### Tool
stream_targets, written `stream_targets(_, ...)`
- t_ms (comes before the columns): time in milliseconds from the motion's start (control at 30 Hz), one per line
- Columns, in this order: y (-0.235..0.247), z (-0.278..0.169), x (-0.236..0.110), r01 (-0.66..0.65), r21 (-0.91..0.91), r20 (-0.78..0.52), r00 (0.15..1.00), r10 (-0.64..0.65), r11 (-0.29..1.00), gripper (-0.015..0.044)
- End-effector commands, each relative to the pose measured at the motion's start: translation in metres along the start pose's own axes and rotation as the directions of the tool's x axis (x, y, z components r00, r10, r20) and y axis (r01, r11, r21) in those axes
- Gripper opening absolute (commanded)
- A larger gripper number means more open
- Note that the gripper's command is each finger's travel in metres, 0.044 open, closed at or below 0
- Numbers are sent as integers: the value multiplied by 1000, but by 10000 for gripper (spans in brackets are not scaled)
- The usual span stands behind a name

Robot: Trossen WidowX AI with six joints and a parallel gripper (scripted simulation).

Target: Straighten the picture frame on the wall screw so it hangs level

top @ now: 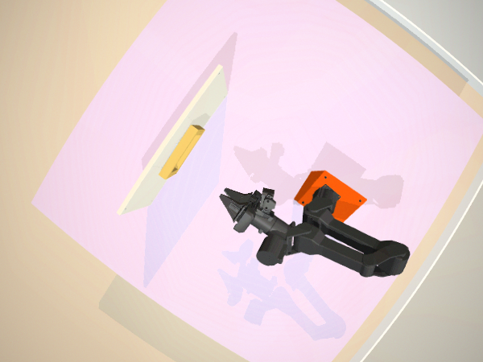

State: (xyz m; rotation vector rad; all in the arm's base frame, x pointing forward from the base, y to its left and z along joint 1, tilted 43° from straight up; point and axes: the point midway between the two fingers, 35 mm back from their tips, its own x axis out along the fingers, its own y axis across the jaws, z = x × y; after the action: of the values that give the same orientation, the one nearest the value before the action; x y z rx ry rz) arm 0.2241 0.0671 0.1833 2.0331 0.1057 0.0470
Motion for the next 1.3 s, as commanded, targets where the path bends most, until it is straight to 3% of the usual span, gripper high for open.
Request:
stream_targets(0,-3,9,-16,4,-13,7,1000,-4,1000,260)
stream_targets(1267,-4,12,-21,4,-14,7,1000,-4,1000,260)
